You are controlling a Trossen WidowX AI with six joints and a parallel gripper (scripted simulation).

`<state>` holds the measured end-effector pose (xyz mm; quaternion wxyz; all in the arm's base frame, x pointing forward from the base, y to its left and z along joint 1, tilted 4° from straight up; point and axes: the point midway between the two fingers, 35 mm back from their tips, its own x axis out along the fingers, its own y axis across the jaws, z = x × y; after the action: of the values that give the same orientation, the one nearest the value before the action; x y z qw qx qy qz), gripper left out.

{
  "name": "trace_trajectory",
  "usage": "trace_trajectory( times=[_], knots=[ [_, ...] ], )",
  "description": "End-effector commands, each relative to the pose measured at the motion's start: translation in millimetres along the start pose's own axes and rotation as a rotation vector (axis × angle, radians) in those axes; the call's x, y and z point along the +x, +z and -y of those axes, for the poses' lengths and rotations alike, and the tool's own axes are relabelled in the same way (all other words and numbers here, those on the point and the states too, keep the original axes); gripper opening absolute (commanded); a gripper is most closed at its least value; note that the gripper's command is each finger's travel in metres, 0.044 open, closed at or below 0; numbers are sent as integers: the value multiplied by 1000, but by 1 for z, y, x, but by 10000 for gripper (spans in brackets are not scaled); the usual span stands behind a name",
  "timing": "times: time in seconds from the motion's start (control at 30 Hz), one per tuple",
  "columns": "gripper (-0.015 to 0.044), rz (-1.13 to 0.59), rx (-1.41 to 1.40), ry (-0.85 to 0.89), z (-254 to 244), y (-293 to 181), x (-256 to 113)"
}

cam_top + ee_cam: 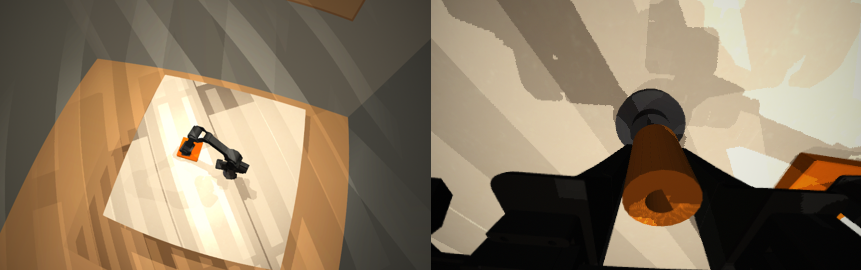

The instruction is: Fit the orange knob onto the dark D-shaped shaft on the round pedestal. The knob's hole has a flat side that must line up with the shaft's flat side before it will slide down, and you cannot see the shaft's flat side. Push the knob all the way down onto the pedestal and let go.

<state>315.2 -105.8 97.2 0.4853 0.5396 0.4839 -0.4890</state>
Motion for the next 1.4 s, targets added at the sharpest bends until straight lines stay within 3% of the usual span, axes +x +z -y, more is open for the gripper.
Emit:
trace_trajectory(
  times=[0.0,0.83,1.07,1.37],
  knots=[
    [0,3,11,8,-2,0,-3],
    [0,3,11,8,0,0,-2],
    [0,2,210,9,-1,0,-3],
    [0,2,221,9,-5,1,-1]
  ],
)
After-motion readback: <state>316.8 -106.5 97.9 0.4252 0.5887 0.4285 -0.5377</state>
